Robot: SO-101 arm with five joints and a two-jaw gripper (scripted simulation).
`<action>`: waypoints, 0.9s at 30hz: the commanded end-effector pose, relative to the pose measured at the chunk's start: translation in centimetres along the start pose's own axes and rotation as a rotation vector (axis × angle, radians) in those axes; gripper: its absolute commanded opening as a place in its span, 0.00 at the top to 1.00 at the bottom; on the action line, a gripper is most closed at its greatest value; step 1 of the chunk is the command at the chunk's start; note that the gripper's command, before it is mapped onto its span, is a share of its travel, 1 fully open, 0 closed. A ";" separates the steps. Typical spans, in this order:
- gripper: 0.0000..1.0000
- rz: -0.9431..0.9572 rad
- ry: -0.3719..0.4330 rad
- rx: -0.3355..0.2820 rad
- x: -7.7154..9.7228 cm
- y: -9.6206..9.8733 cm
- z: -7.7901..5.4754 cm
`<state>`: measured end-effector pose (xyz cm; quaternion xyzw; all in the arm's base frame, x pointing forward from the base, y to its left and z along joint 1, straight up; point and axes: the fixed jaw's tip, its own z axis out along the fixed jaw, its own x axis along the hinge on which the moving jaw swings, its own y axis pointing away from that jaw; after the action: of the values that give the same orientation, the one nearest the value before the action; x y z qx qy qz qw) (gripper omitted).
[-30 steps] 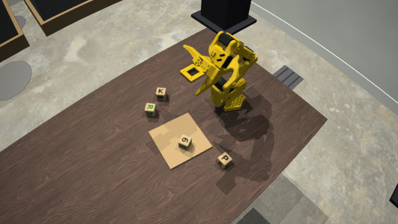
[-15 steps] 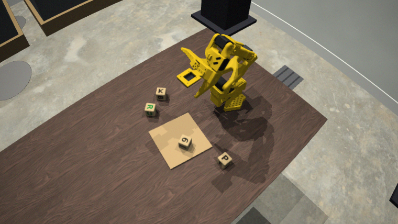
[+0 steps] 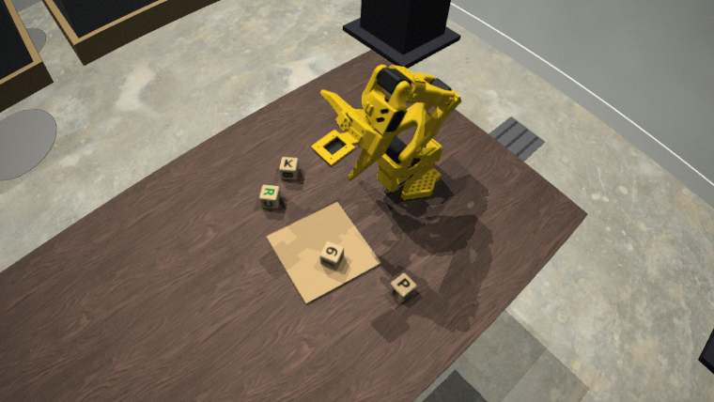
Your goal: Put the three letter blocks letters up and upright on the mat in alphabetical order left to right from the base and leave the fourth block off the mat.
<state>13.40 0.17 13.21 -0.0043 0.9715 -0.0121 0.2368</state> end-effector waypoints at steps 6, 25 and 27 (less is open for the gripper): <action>0.00 0.003 0.036 0.002 -0.3 -0.2 0.2; 0.12 -0.122 0.102 -0.070 -1.4 2.3 0.6; 0.14 -0.144 0.113 -0.081 -1.6 2.7 0.7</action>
<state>13.94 1.98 11.84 -0.0624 0.9862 0.0031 0.1535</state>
